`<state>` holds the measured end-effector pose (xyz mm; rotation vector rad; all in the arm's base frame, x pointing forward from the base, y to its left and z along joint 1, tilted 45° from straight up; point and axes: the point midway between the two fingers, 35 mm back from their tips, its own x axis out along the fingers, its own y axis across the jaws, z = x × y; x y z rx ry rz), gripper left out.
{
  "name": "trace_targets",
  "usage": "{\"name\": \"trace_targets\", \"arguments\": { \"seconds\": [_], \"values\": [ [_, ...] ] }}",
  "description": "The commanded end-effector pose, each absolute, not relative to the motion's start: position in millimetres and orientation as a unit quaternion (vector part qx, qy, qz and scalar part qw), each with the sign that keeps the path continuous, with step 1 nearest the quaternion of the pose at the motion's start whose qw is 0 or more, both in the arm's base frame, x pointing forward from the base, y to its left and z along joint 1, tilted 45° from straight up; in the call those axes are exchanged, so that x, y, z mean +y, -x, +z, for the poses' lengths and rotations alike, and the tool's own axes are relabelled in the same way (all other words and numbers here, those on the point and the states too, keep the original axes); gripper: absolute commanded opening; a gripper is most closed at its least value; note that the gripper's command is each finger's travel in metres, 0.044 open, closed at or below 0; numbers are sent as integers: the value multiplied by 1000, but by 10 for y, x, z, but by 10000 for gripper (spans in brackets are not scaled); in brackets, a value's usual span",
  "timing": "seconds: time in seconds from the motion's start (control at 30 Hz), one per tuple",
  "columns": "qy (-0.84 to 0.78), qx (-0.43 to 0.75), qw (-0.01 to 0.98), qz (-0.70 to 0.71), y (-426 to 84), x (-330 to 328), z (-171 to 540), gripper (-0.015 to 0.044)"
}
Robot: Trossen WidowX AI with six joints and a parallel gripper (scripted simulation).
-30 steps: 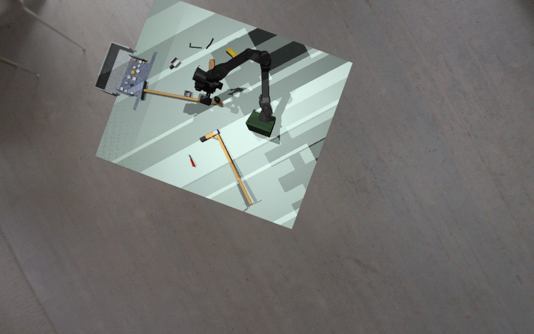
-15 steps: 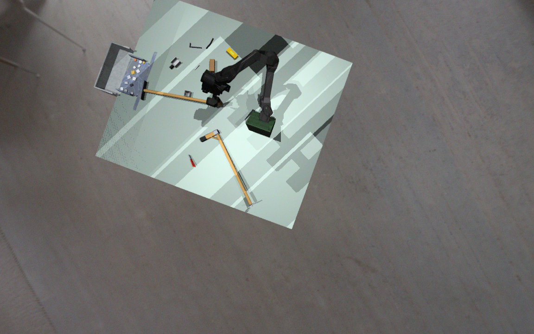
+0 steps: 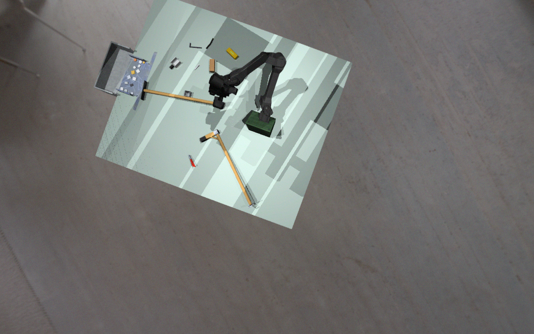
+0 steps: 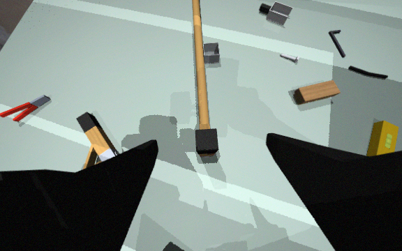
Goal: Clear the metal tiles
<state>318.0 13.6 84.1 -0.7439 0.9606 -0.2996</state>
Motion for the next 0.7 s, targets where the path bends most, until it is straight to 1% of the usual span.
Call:
{"name": "trace_targets", "arguments": {
  "seconds": [0.0,0.17,0.67],
  "values": [
    [352,444,812,-137,-3090,116,825,440],
    [354,439,815,-134,-2995,94,800,440],
    [355,439,815,-134,-2976,-184,508,440]
  ]
}}
